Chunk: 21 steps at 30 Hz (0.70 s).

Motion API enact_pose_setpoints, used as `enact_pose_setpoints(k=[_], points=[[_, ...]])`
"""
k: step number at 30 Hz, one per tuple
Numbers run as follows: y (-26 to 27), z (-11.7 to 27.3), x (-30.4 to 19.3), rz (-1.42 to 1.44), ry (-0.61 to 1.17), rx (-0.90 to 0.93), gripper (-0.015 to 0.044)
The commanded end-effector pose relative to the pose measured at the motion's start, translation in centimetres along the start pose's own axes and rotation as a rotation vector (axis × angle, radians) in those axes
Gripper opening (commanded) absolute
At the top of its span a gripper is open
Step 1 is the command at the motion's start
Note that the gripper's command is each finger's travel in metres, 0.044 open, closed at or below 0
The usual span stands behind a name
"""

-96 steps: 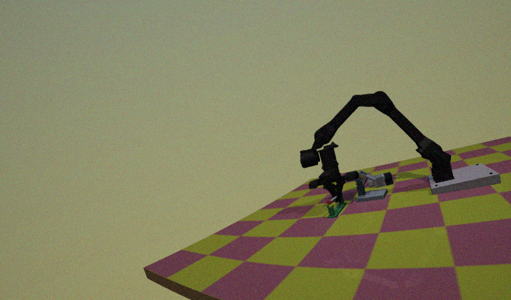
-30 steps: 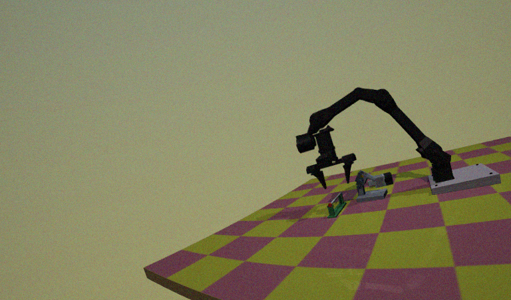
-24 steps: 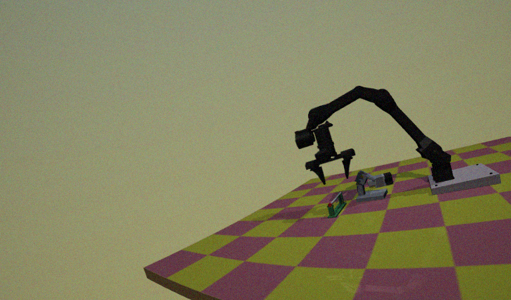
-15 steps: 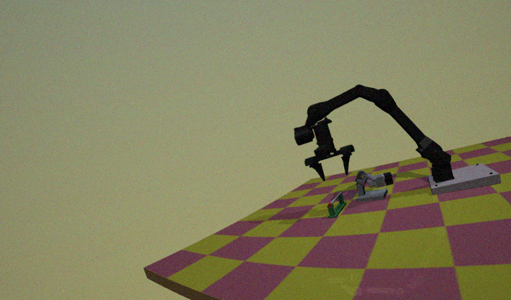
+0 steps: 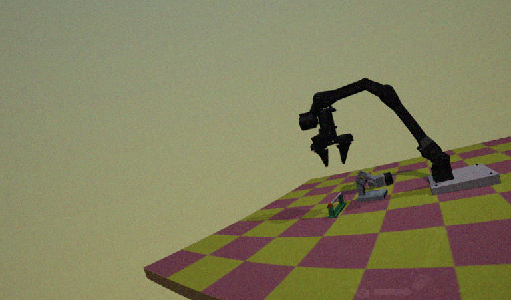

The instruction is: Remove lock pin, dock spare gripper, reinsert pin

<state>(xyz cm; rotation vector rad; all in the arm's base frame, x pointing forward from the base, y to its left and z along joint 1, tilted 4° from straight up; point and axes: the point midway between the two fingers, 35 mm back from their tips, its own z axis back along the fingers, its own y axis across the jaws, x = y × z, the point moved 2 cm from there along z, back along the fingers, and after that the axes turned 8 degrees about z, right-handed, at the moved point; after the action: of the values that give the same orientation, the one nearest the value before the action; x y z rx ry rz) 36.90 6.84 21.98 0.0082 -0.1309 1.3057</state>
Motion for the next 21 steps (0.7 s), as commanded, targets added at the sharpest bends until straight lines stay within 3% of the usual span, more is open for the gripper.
enact_pose_setpoints(k=[1, 16, 21], points=[[-0.3, 0.5, -3.4, -0.46, -0.051, -0.022, 0.044], [2.0, 0.8, -15.3, -2.27, -0.325, 0.049, 0.044], [3.3, 0.6, -17.9, -2.687, -0.421, 0.122, 0.044]])
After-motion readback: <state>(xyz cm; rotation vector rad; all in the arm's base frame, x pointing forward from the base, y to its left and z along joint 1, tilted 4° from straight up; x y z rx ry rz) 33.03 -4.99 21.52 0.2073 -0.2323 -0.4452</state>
